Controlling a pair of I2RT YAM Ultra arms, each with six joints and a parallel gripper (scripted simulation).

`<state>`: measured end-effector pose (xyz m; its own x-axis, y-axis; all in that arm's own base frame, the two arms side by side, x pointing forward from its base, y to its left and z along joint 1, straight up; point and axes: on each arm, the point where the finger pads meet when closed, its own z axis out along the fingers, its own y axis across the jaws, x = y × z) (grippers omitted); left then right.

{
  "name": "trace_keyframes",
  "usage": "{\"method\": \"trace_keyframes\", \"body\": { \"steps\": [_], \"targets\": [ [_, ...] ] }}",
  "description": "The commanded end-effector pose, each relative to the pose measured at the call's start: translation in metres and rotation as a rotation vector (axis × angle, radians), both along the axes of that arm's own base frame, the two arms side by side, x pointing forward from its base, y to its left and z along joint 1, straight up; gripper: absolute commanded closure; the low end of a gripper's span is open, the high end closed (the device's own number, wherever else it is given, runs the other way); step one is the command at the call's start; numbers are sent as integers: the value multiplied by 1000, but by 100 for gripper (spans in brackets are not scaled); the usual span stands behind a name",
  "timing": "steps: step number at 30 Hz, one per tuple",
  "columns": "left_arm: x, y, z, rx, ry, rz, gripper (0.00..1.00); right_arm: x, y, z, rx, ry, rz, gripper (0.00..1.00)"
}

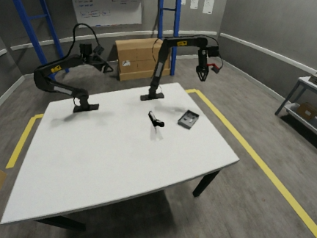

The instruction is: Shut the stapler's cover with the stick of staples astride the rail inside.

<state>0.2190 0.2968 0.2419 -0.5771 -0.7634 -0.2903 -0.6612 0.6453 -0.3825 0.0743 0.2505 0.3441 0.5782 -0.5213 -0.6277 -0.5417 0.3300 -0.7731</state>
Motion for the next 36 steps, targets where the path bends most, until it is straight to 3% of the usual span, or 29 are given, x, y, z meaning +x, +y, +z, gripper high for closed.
{"method": "trace_keyframes", "body": {
  "steps": [1,9,14,16,21,31,33,36],
  "targets": [
    [2,3,5,27,-16,-6,0,0,-1,-1,0,10,-2,0],
    [10,-8,4,116,-66,-95,0,-13,1,-23,-10,219,-1,0],
    [13,-47,-7,208,-115,-227,0,-32,1,-34,-19,415,-20,0],
    [13,-47,-7,208,-115,-227,0,-32,1,-34,-19,415,-20,0],
    [16,-97,-22,334,-178,-393,0,-45,-5,-41,-22,565,-75,0],
    [17,-199,-58,542,-256,-649,0,-59,-10,-39,-13,676,-130,0],
    [17,-199,-58,542,-256,-649,0,-59,-10,-39,-13,676,-130,0],
    [18,-229,-69,600,-283,-726,0,-62,-9,-38,-12,686,-131,0]
  ]
}}
